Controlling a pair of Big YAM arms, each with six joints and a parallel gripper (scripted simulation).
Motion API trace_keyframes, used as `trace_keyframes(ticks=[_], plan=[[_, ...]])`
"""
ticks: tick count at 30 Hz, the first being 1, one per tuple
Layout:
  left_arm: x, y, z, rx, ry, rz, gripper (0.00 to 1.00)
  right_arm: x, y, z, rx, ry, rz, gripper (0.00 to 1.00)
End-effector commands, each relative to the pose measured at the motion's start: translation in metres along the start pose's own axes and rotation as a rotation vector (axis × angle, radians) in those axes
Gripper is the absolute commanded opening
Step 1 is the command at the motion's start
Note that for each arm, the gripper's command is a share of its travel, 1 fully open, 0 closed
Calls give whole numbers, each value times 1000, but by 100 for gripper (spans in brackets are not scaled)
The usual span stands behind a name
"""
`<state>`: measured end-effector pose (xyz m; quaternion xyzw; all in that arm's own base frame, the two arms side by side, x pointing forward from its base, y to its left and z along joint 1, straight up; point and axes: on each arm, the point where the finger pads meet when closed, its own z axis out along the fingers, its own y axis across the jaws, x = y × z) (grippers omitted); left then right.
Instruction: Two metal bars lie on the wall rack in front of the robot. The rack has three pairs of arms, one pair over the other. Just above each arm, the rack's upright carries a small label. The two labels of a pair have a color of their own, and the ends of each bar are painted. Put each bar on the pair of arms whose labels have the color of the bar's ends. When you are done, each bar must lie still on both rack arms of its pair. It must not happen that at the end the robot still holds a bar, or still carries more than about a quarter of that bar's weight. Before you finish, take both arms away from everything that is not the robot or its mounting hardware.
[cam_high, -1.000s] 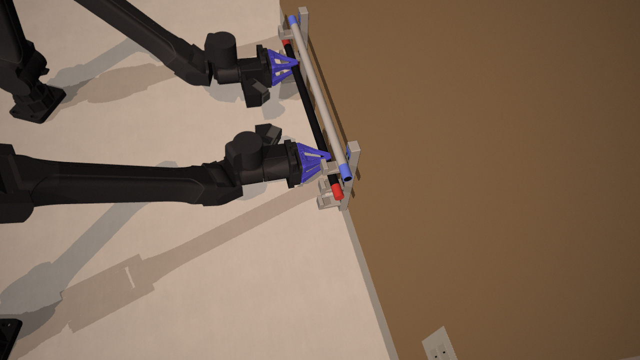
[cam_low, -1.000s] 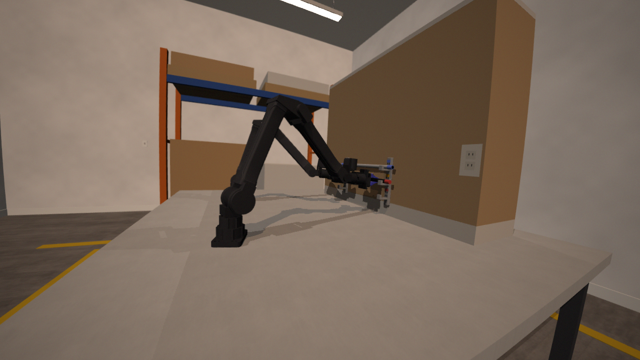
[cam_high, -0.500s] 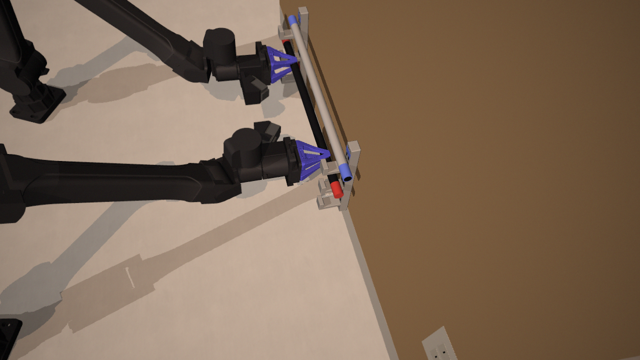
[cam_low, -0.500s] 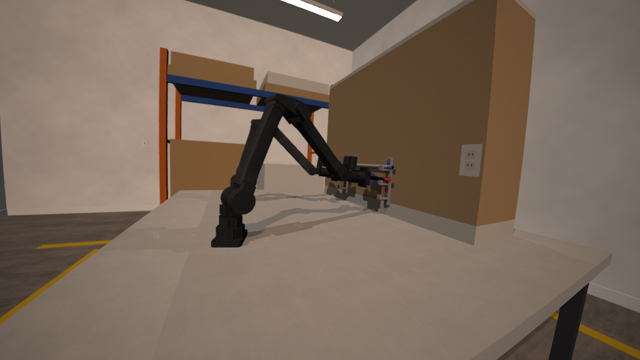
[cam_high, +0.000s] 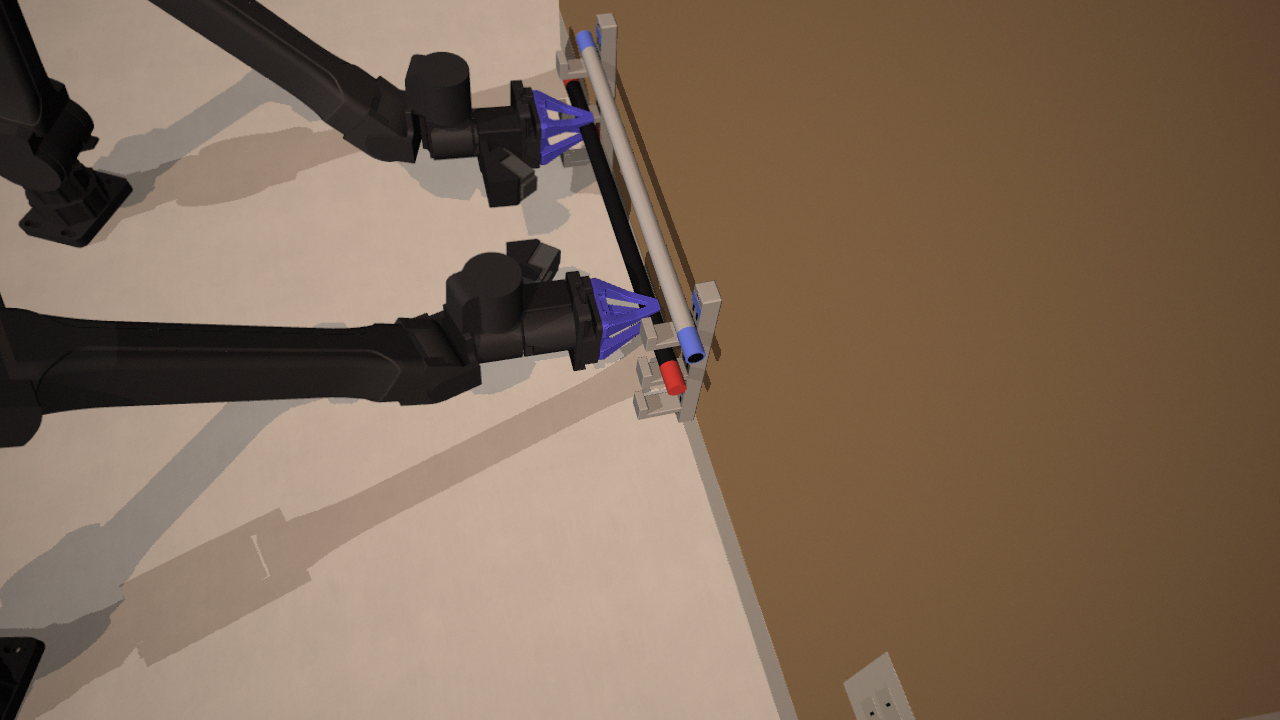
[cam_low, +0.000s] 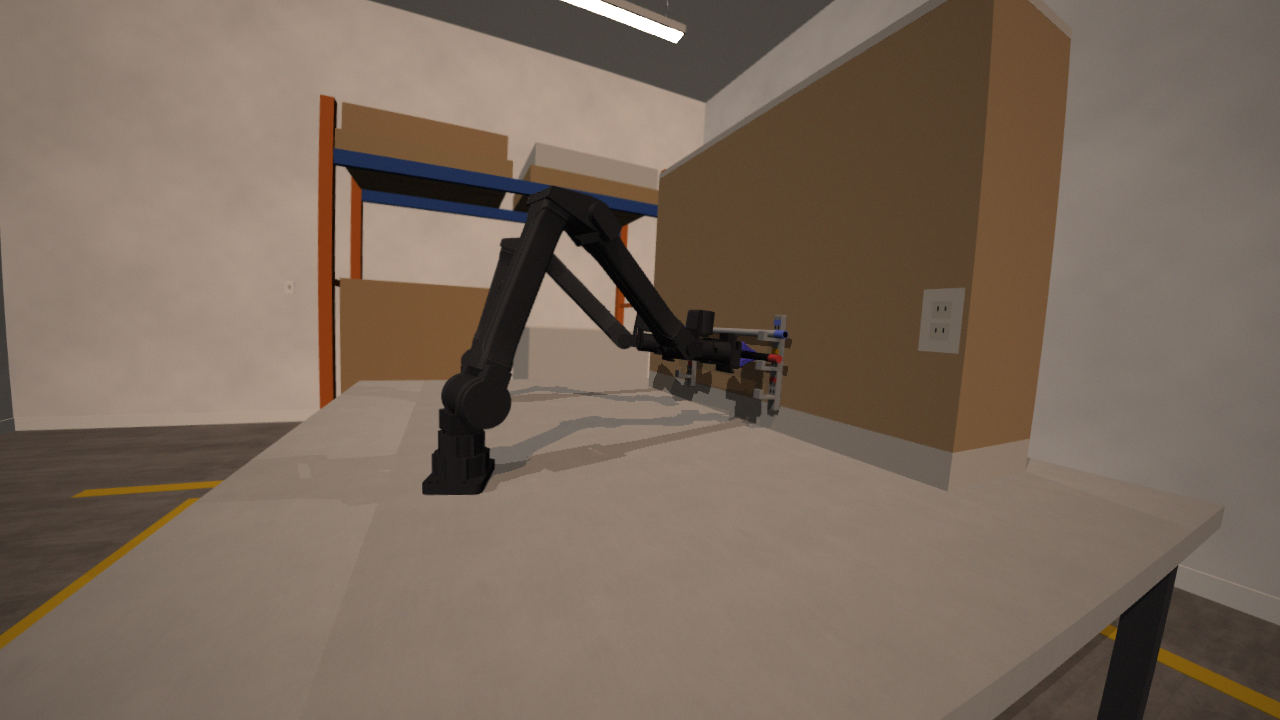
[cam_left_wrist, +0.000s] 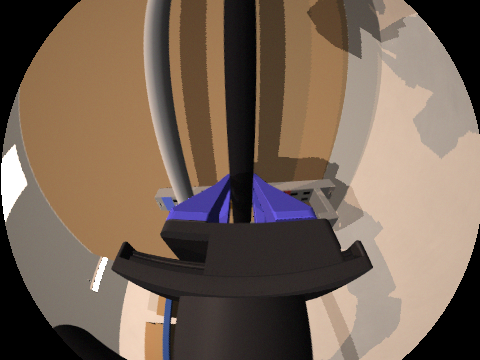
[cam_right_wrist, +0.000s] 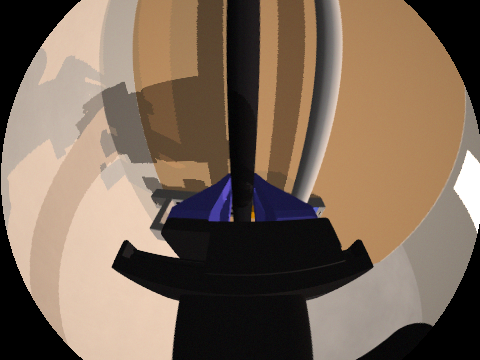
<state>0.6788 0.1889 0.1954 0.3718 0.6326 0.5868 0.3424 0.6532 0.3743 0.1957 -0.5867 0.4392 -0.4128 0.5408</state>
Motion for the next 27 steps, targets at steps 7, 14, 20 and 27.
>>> trace_keyframes(ticks=[7,14,20,27], plan=[[7,83,11,-125,13,-45,0,-1,-90,14,129,11,48,0],[7,87,12,-125,13,-45,0,0,-91,14,129,11,48,0],[6,90,14,-125,13,-45,0,0,-91,14,129,11,48,0],[6,92,14,-125,13,-45,0,0,-93,15,129,11,48,0]])
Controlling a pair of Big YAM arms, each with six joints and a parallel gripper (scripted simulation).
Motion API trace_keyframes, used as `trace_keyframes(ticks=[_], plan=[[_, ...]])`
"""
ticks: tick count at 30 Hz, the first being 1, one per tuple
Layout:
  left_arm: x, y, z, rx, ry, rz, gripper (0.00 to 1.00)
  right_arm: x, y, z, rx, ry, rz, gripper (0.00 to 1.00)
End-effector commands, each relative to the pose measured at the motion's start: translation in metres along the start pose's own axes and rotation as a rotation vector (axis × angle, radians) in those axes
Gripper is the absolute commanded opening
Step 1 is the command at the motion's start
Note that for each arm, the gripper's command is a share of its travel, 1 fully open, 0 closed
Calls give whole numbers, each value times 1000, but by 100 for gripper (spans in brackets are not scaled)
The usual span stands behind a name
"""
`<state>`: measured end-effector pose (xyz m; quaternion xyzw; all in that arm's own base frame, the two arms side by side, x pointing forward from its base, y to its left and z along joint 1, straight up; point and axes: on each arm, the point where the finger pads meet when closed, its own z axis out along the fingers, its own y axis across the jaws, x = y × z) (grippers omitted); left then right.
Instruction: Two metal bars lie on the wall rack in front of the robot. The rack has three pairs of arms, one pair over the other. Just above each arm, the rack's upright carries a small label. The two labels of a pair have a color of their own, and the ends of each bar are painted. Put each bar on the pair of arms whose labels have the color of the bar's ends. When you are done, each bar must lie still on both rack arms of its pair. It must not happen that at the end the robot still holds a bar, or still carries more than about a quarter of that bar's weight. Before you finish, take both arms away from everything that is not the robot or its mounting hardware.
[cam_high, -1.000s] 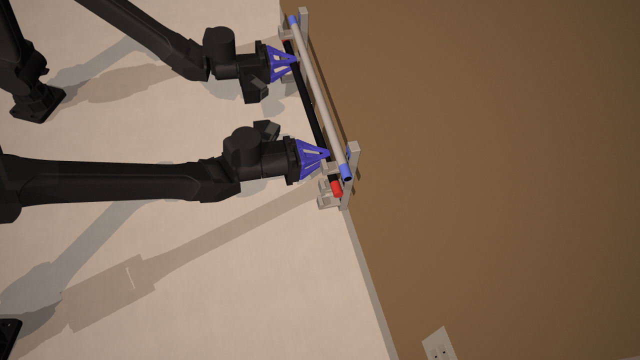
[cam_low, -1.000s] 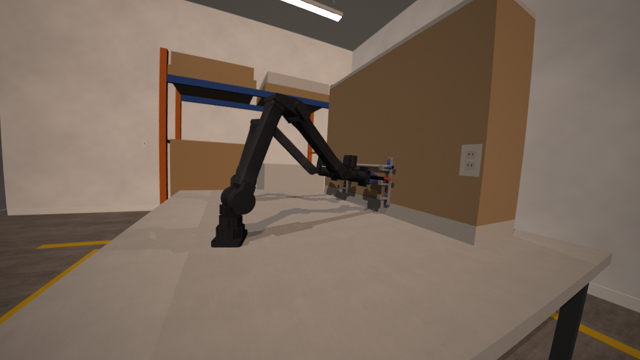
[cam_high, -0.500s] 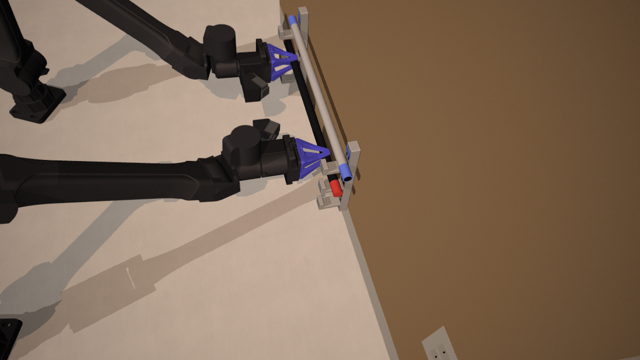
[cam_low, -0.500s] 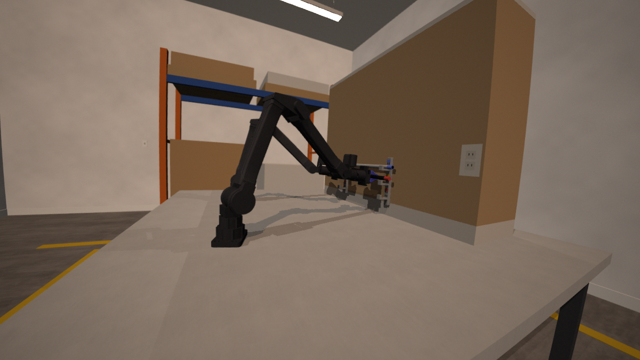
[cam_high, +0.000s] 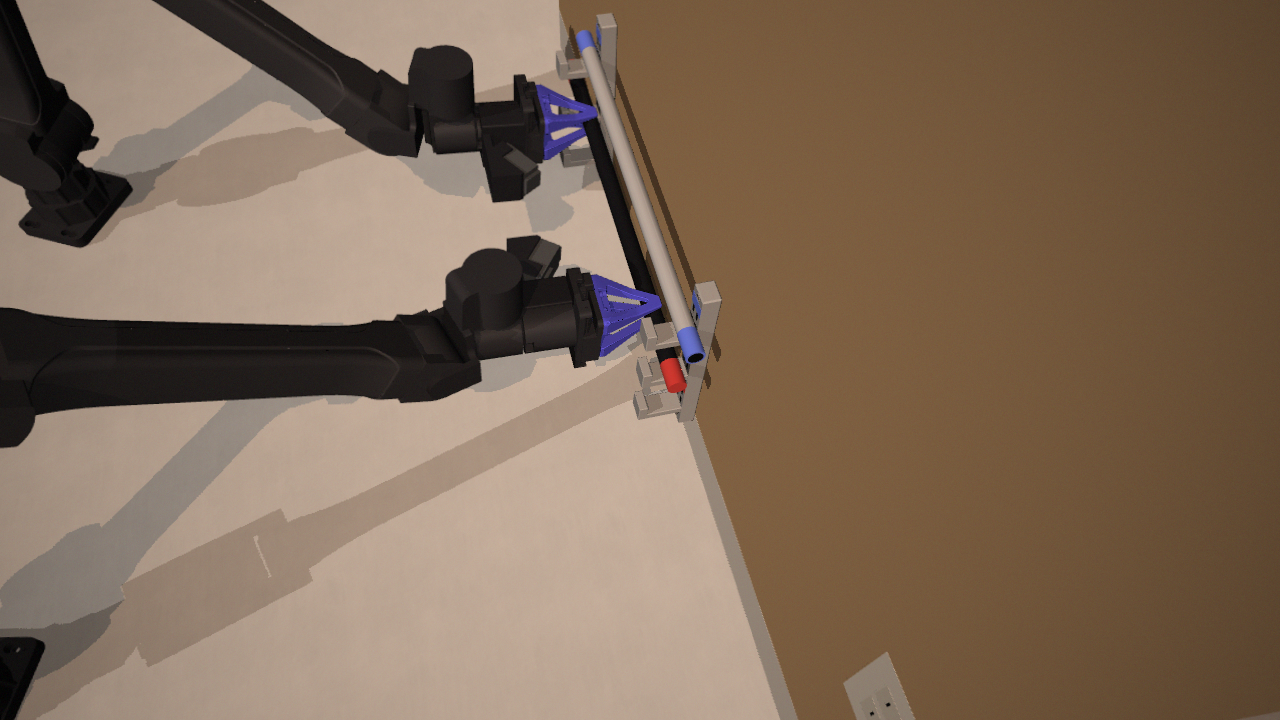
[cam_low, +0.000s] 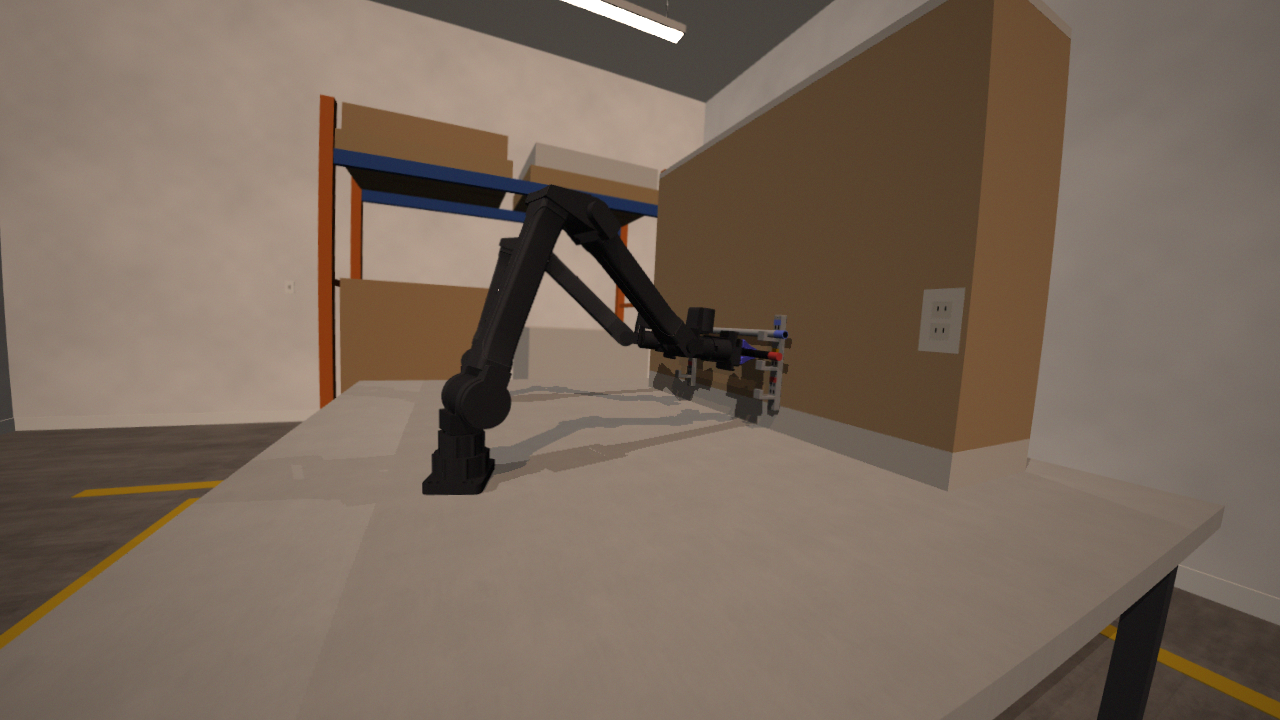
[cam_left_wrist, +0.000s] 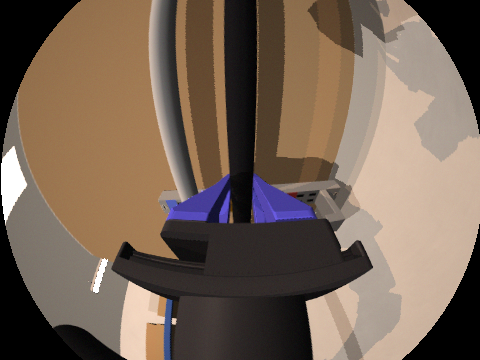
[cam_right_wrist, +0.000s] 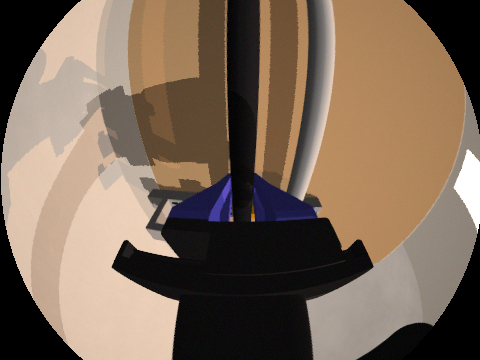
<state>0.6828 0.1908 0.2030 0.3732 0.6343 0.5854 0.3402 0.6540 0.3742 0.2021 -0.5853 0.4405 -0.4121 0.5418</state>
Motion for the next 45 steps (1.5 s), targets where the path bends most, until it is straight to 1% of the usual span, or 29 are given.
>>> trace_keyframes(ticks=[1,11,26,45], plan=[[7,84,10,-132,11,-47,0,0,-87,15,128,9,44,0],[6,87,11,-132,11,-47,0,0,-90,16,128,9,44,0],[5,87,-2,-132,11,-47,0,1,-99,5,128,9,44,0],[4,78,-14,-132,11,-47,0,2,-89,-7,128,9,44,0]])
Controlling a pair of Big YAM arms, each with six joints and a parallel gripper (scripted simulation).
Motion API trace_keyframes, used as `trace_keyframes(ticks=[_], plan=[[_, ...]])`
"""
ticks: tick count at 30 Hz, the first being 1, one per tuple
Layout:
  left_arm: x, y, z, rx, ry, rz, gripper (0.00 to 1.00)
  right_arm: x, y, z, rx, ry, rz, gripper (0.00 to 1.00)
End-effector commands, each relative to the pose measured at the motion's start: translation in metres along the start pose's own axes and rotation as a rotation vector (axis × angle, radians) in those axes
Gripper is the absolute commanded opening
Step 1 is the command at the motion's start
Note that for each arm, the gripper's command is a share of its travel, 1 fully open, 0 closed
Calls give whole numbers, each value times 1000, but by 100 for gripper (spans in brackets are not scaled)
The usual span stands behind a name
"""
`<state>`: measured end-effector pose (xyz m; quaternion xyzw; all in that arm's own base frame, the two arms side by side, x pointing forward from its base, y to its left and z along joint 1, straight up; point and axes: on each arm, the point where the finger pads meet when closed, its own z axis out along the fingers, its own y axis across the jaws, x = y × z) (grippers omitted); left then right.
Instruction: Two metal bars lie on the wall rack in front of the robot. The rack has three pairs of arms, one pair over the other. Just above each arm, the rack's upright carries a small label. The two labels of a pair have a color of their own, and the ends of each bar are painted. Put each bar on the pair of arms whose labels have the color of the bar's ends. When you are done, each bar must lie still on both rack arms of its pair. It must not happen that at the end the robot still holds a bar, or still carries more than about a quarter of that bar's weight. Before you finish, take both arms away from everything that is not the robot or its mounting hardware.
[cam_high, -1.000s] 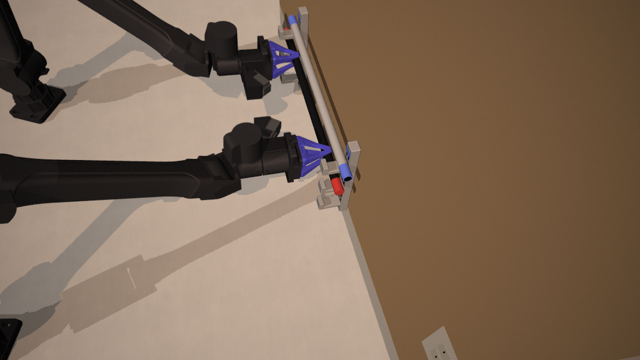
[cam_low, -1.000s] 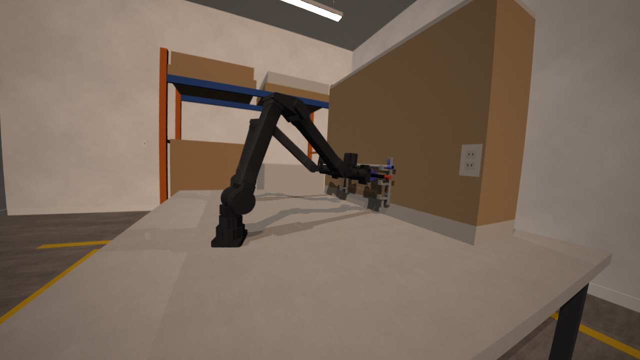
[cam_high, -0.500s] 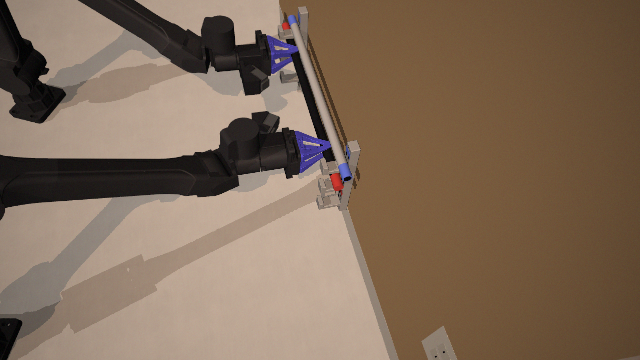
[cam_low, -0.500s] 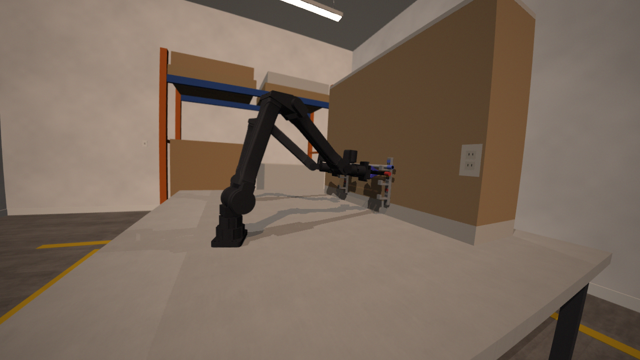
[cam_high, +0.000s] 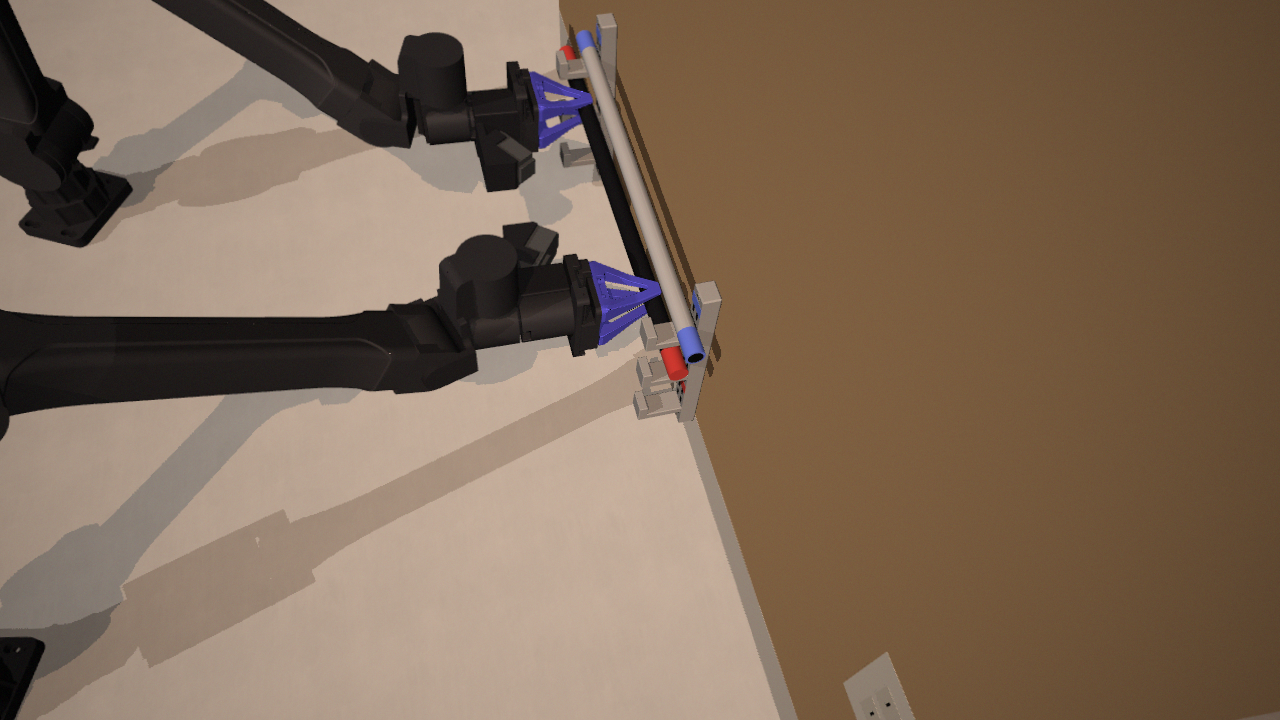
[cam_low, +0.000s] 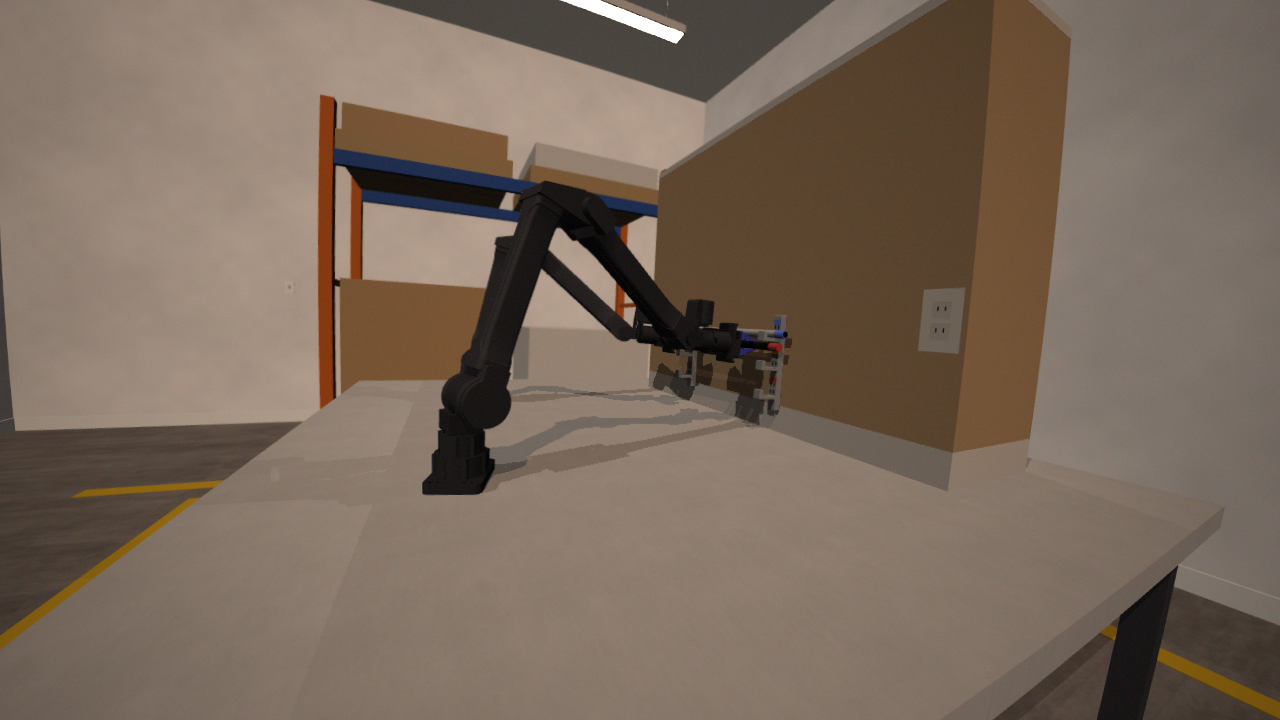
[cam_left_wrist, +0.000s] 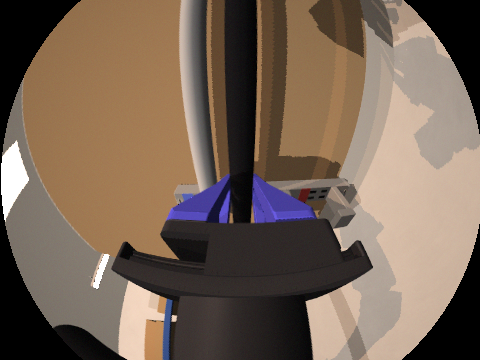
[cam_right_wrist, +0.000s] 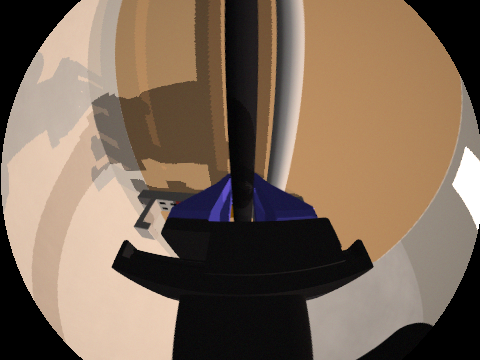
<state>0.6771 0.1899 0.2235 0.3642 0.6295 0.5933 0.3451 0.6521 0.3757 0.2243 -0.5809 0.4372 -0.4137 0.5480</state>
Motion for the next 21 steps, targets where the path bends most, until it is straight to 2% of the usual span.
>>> trace_keyframes(ticks=[1,21], plan=[[2,57,-6,-106,5,-39,0,4,-67,-4,112,13,40,0],[-1,45,-21,-106,5,-39,0,6,-53,-18,112,13,40,0]])
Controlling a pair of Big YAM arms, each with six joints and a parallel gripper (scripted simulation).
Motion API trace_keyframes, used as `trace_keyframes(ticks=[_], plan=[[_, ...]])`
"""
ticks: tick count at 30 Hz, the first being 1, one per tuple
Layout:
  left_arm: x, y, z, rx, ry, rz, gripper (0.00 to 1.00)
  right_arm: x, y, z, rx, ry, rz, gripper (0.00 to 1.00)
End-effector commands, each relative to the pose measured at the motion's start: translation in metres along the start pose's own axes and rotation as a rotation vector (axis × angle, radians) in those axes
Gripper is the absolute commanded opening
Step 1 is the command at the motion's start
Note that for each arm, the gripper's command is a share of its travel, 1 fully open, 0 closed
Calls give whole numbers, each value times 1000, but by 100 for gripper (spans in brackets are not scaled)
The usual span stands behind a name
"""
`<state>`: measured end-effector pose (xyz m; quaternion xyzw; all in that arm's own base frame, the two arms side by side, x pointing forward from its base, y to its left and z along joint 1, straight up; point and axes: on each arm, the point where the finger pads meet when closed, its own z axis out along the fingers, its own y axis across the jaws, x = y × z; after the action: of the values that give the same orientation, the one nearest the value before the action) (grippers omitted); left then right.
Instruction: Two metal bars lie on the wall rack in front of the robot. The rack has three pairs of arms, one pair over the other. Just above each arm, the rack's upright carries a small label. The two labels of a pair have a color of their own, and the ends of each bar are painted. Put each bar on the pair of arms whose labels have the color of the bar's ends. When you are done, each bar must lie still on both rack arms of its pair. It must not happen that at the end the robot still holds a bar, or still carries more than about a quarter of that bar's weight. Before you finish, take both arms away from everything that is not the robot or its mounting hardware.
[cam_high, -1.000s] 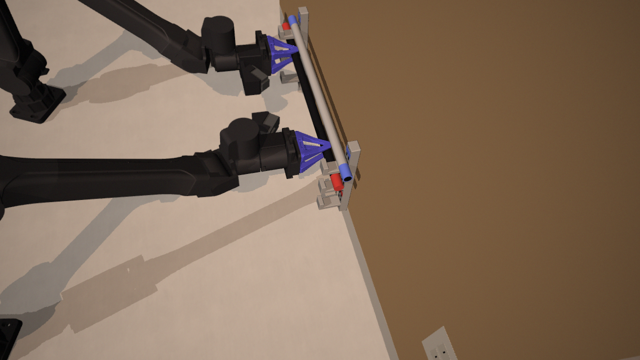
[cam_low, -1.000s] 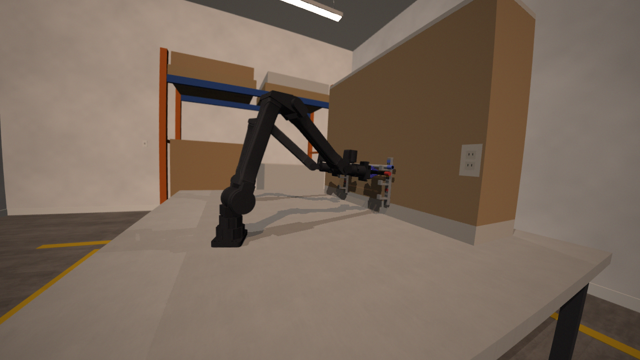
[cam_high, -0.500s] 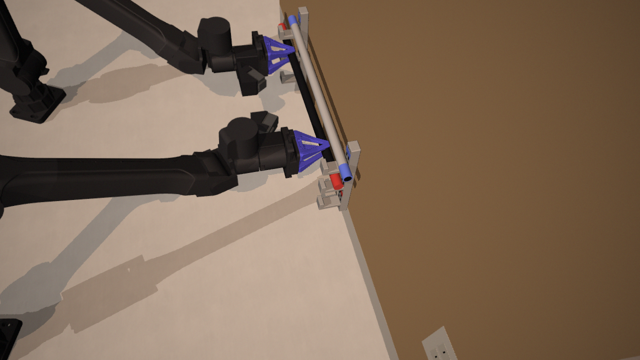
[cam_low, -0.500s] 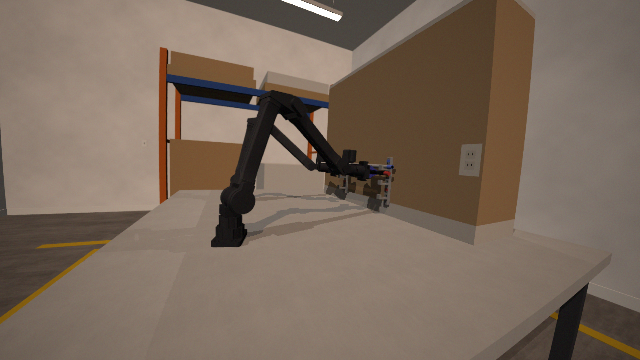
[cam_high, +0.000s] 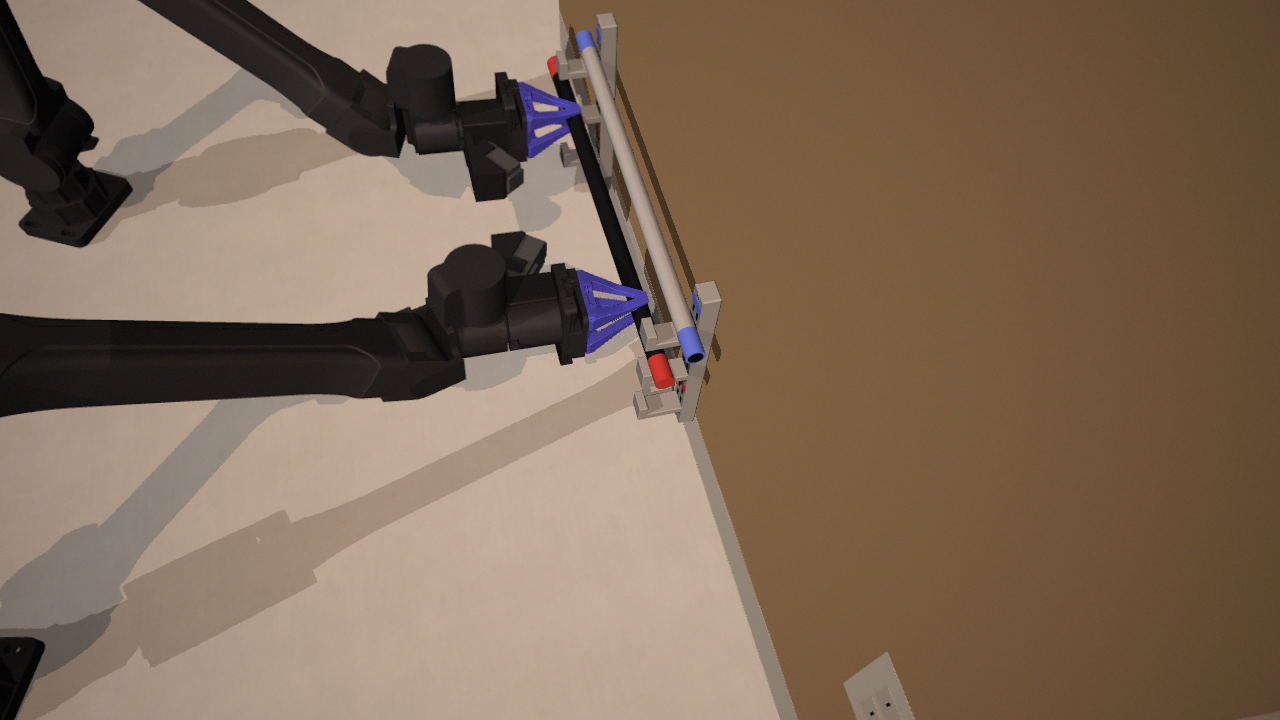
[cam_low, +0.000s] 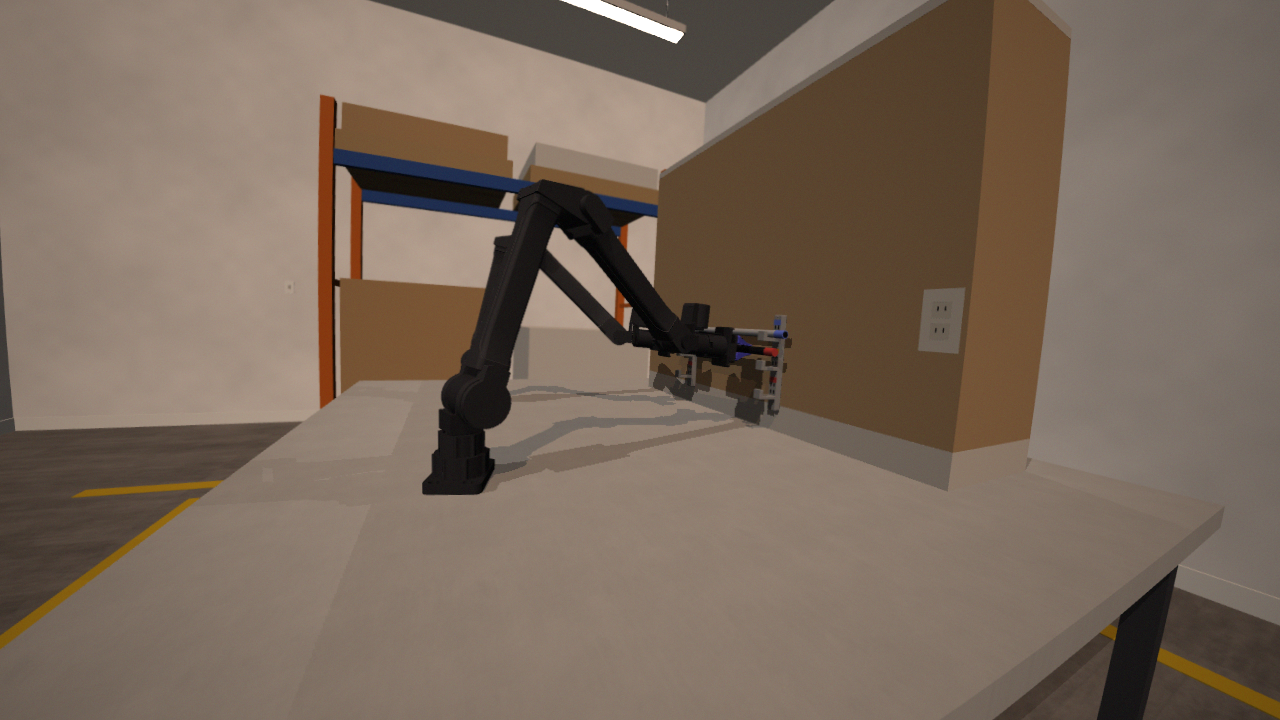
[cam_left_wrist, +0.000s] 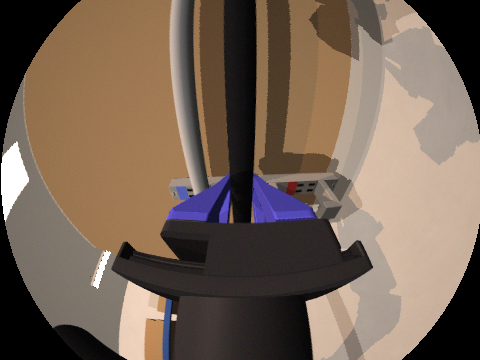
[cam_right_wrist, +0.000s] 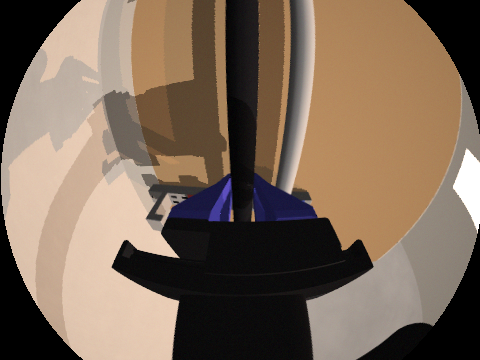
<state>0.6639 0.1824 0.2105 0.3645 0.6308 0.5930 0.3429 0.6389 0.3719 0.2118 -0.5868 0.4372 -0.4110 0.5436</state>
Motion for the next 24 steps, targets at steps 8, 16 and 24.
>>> trace_keyframes(ticks=[8,16,24], plan=[[-2,56,-13,-110,1,-41,0,8,-63,-13,126,17,46,0],[-3,54,-16,-110,1,-41,0,8,-61,-15,126,17,46,0],[-3,53,-16,-110,1,-41,0,9,-59,-15,126,17,46,0]])
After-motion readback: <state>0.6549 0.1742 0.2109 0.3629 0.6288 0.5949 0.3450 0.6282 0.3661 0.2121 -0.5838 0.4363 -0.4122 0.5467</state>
